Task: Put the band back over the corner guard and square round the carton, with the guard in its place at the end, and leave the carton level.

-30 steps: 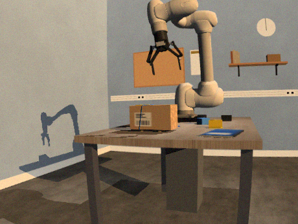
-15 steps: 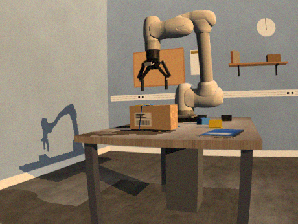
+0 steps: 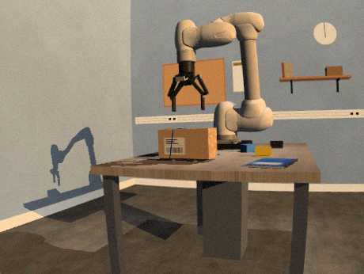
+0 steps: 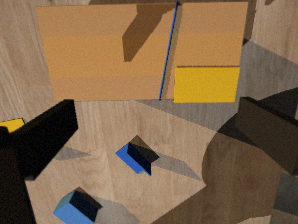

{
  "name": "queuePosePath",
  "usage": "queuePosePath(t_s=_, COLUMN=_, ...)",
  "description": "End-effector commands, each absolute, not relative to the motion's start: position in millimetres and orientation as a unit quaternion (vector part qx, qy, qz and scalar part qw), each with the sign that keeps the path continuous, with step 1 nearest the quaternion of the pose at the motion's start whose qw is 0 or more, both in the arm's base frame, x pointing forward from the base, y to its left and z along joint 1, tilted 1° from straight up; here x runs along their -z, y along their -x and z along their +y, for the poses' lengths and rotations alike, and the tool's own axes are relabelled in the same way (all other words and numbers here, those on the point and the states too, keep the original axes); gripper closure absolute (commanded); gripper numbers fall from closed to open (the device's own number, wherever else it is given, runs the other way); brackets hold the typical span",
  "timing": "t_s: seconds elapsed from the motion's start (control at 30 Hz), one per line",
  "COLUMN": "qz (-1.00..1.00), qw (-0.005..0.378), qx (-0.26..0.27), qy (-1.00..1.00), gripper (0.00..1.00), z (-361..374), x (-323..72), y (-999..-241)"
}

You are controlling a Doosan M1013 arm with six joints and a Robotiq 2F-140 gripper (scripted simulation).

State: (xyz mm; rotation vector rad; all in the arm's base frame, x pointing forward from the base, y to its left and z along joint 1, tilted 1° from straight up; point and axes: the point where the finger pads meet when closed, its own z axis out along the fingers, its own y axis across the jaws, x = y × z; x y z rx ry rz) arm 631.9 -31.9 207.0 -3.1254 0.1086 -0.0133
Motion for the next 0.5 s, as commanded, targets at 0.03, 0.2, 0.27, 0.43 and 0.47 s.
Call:
queuePosePath(t_s=0.03, qz=0.081, qw=0.008, qx=0.004, qy=0.997, gripper=0.00, z=-37, x=-192, y=-631)
queuePosePath(t_s=0.2, qz=0.114, qw=0.008, qx=0.004, qy=0.993, gripper=0.00, z=-41, x=-180, y=-630)
queuePosePath(t_s=0.27, qz=0.115, qw=0.008, qx=0.004, qy=0.993, gripper=0.82, z=-41, x=-180, y=-630)
queuePosePath(t_s=0.43, qz=0.115, qw=0.008, qx=0.004, qy=0.993, gripper=0.82, z=-41, x=-180, y=-630)
queuePosePath(t_s=0.47, qz=0.115, qw=0.008, qx=0.004, qy=0.993, gripper=0.82, z=-41, x=-180, y=-630)
